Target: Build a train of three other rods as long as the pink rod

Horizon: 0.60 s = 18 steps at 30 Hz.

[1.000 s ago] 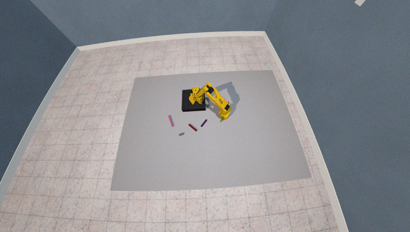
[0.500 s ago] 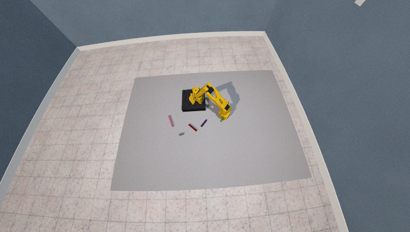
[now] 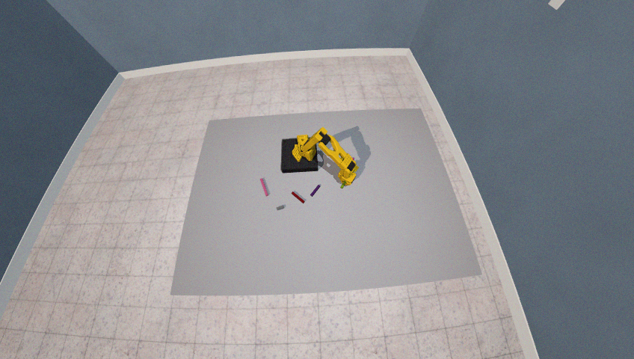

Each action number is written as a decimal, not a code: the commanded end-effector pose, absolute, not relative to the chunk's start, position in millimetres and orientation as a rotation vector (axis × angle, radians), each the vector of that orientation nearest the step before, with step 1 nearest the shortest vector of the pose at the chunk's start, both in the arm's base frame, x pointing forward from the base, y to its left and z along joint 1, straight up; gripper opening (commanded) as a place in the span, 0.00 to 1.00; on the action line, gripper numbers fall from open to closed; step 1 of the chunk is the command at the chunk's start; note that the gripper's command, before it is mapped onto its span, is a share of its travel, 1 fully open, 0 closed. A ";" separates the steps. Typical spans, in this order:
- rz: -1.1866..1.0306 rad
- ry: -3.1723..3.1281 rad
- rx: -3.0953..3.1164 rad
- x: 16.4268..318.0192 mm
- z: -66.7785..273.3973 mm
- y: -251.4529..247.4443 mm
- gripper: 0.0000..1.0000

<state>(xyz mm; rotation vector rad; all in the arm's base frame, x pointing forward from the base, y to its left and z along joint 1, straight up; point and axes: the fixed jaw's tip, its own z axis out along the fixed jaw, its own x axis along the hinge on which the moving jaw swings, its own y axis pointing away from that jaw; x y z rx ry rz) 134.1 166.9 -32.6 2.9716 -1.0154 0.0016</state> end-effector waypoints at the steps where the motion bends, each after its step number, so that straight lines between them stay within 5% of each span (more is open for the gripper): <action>1: -0.001 -1.018 2.970 133.0 -31.4 167.3 0.07; 18: -0.001 -1.018 2.970 133.0 -31.4 167.3 0.16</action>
